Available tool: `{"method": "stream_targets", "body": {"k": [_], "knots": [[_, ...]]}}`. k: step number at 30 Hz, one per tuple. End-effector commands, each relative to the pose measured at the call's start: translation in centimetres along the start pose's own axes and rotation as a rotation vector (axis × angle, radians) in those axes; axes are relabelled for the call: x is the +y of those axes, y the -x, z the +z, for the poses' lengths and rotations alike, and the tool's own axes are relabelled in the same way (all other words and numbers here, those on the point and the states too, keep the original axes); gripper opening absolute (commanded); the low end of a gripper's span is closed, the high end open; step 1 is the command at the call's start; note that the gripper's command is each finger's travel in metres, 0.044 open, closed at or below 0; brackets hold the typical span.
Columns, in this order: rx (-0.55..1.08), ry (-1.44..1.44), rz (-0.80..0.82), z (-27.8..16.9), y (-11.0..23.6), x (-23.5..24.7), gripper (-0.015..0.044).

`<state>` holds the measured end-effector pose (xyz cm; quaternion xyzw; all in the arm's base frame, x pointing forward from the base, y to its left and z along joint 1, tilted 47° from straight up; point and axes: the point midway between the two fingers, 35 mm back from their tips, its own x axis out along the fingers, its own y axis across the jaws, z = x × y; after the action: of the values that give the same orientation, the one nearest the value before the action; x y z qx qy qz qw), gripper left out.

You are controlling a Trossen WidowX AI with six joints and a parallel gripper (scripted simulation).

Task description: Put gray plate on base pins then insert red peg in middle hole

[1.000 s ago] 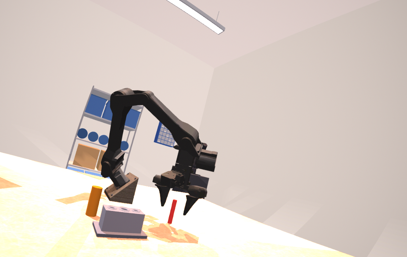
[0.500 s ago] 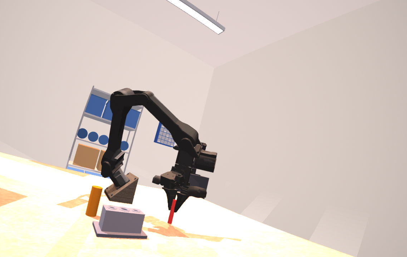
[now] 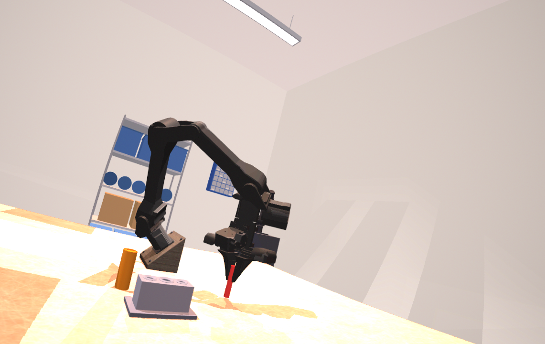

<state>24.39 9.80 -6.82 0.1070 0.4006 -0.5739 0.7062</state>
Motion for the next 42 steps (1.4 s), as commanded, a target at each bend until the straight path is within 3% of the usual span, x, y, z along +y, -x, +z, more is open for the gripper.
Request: {"method": "stream_targets", "body": {"k": [1,22,23,42], "knots": [[0.007,-0.008,0.011,-0.1,1.2,0.4,0.0],[0.009,-0.007,0.011,-0.1,8.0,0.7,0.0],[0.003,0.0,0.005,0.0,6.8,0.6,0.0],[0.018,0.003,0.015,5.3,7.3,1.7,0.0]]}}
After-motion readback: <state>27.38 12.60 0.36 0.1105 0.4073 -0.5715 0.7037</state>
